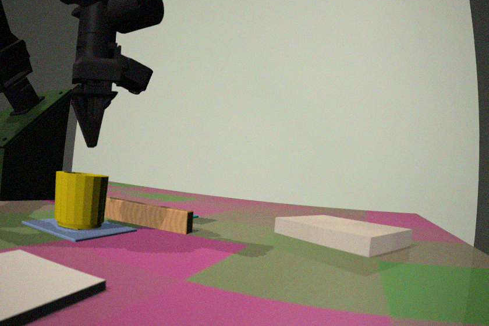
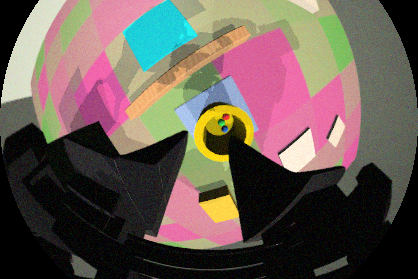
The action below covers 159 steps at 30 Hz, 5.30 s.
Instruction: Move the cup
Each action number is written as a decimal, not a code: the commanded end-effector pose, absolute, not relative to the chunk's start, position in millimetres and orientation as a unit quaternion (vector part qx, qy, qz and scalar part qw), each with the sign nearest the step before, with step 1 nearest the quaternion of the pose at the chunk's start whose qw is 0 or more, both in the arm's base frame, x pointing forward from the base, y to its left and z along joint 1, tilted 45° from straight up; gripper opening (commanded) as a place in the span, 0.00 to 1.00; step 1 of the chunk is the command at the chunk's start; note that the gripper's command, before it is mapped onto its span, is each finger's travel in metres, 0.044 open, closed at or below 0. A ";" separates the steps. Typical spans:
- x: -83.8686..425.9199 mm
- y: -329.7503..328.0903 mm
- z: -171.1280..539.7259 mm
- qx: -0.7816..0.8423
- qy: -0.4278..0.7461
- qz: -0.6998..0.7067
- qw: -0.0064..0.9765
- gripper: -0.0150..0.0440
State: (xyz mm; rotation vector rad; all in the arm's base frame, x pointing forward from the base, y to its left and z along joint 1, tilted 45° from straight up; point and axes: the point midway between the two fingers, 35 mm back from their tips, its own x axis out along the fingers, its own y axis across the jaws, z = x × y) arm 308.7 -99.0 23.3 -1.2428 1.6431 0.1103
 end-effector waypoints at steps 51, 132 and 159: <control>291.8 -152.6 -26.4 -0.548 0.713 0.081 0.430 0.54; 296.0 -98.9 -1.1 -0.547 0.712 0.085 0.432 0.25; 297.3 -46.0 -48.4 -0.546 0.712 0.083 0.433 0.25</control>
